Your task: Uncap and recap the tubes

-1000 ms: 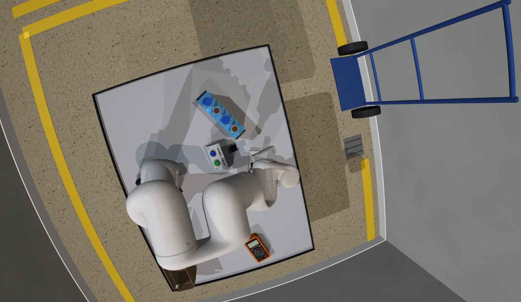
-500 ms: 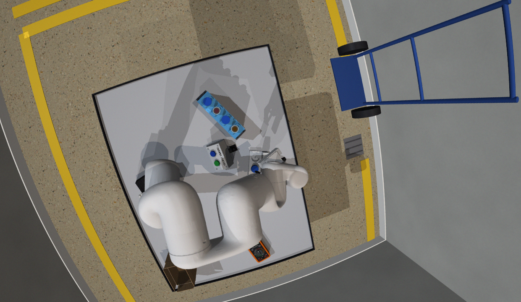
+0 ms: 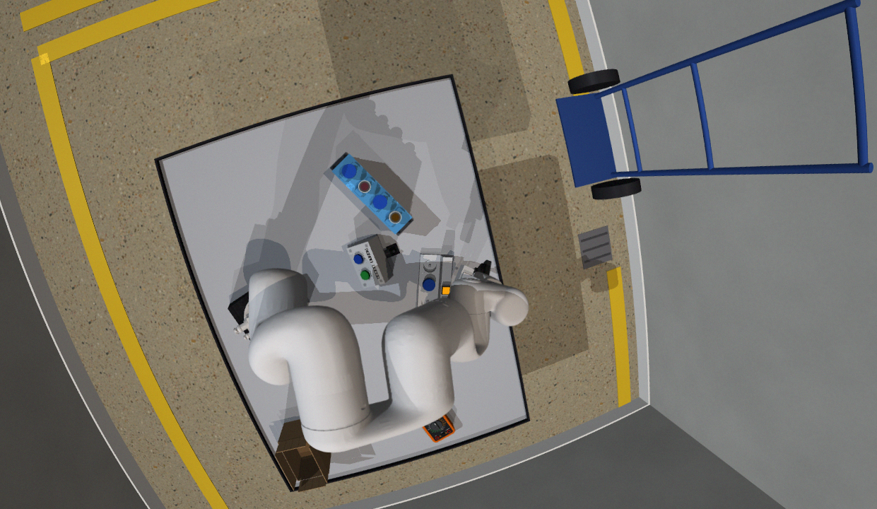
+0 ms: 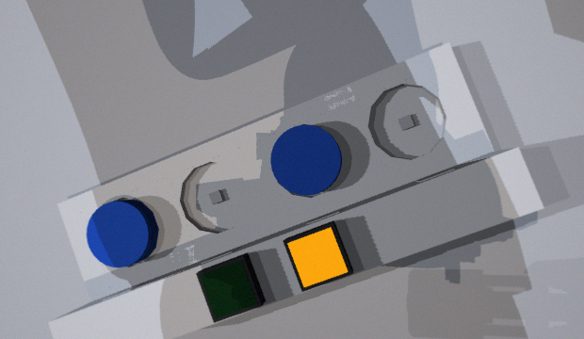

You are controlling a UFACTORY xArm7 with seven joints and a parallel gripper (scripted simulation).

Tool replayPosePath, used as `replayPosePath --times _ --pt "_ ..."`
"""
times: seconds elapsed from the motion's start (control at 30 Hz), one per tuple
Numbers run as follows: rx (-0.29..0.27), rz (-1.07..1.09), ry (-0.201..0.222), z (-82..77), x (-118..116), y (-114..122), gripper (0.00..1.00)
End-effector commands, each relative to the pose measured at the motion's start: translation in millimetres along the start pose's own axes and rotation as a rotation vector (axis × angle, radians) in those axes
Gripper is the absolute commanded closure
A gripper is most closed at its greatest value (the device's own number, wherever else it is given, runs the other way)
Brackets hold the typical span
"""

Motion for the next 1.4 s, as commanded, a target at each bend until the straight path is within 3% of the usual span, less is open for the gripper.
replayPosePath --times 0.0,0.13,1.37 --pt "0.009 -0.257 0.109 1.2 1.4 24.5 0.00" --pt "0.000 -0.369 0.141 1.6 -0.5 27.0 0.00" --pt "0.000 -0.369 0.141 1.6 -0.4 27.0 0.00"
Point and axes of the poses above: the point where the finger pads meet when closed, its own z axis out along the fingers, its own x axis across the jaws, y = z × x, the point moved 9 cm from there along -z, back along the fingers, and after that the axes turned 15 degrees about z, right-handed, at the moved point
